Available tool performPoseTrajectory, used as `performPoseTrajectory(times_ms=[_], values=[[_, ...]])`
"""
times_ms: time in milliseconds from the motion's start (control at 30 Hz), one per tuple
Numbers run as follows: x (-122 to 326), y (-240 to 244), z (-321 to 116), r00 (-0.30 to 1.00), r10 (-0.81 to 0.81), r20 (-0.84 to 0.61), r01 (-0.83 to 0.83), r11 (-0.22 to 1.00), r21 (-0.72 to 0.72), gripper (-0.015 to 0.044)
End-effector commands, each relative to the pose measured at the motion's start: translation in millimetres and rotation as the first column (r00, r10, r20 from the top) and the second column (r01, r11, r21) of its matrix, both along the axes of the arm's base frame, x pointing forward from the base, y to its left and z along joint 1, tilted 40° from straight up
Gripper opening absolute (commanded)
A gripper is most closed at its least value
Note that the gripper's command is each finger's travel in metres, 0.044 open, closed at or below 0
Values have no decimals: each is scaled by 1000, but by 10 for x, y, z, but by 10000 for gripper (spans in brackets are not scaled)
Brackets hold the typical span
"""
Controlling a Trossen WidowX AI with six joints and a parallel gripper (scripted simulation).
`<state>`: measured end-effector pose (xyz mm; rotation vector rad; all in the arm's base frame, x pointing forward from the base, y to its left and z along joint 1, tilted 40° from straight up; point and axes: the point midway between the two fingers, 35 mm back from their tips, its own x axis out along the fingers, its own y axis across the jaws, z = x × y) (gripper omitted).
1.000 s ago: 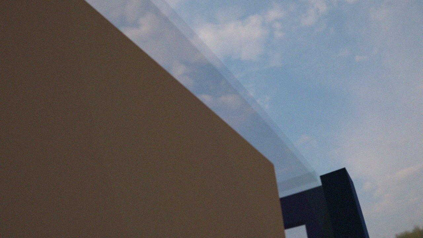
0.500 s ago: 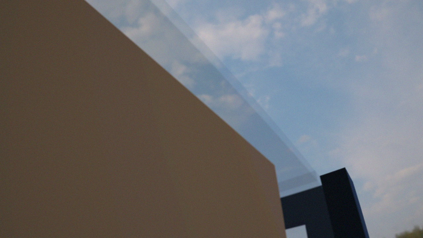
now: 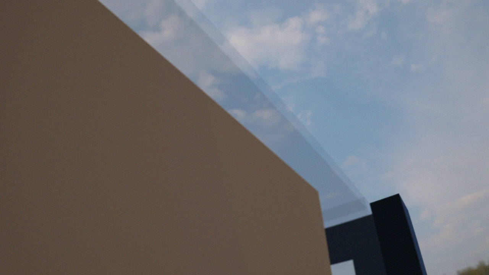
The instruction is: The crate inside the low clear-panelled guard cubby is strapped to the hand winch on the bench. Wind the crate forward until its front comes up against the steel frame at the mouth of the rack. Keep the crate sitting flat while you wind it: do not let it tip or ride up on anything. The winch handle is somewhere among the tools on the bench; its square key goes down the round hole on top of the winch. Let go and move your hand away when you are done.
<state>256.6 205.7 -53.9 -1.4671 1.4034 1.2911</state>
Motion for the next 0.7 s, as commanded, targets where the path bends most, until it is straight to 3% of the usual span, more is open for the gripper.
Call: performPoseTrajectory(times_ms=[0,667], values=[[84,69,-71,1000,4,20,-4,1000,10,0],[192,254,-213,1000,4,21,-4,1000,12,0]])
